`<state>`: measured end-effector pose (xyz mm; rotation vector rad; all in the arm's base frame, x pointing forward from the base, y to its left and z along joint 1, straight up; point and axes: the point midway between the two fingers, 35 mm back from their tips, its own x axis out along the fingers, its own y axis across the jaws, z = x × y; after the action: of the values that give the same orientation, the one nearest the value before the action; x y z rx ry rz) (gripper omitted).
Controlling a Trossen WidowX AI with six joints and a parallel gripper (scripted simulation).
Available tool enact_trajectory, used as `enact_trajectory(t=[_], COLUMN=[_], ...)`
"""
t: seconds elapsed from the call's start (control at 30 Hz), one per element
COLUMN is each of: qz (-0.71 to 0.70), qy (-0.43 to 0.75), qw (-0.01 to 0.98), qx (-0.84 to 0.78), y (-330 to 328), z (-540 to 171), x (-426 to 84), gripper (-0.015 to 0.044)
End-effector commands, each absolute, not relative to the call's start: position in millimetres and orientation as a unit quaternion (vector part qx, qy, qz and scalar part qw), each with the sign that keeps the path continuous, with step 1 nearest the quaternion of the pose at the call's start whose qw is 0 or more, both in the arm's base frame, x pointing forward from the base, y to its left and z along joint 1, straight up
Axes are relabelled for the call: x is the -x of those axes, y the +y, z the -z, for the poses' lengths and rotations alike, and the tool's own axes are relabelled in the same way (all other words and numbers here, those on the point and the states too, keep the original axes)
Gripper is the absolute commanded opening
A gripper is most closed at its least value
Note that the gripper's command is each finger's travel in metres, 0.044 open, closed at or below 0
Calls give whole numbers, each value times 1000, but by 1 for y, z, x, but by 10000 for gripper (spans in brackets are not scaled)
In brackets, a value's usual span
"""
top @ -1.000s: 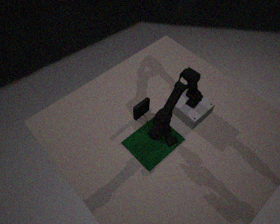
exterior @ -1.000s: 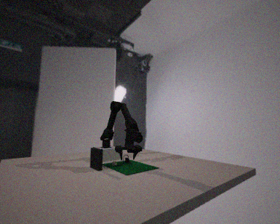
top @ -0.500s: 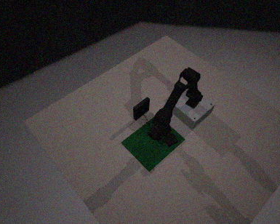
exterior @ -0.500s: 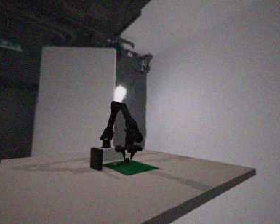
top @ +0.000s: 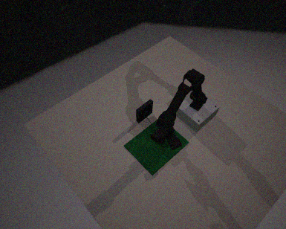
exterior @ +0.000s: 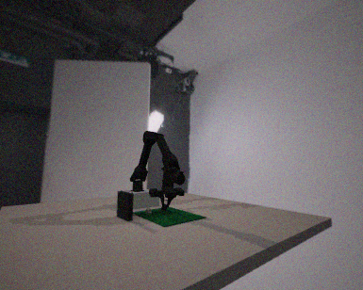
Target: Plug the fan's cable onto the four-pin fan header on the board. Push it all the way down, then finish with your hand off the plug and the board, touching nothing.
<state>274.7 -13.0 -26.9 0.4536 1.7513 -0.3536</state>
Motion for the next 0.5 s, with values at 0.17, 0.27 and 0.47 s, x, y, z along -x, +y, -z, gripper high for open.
enact_trajectory(t=[0.17, 0.27, 0.47], qz=[153, 153, 152], qy=[757, 757, 757], qw=[605, 605, 604], qx=[-196, -196, -196], y=[-13, -13, -13], z=[22, 13, -5], x=[-275, -276, -278], gripper=[0, 0, 0])
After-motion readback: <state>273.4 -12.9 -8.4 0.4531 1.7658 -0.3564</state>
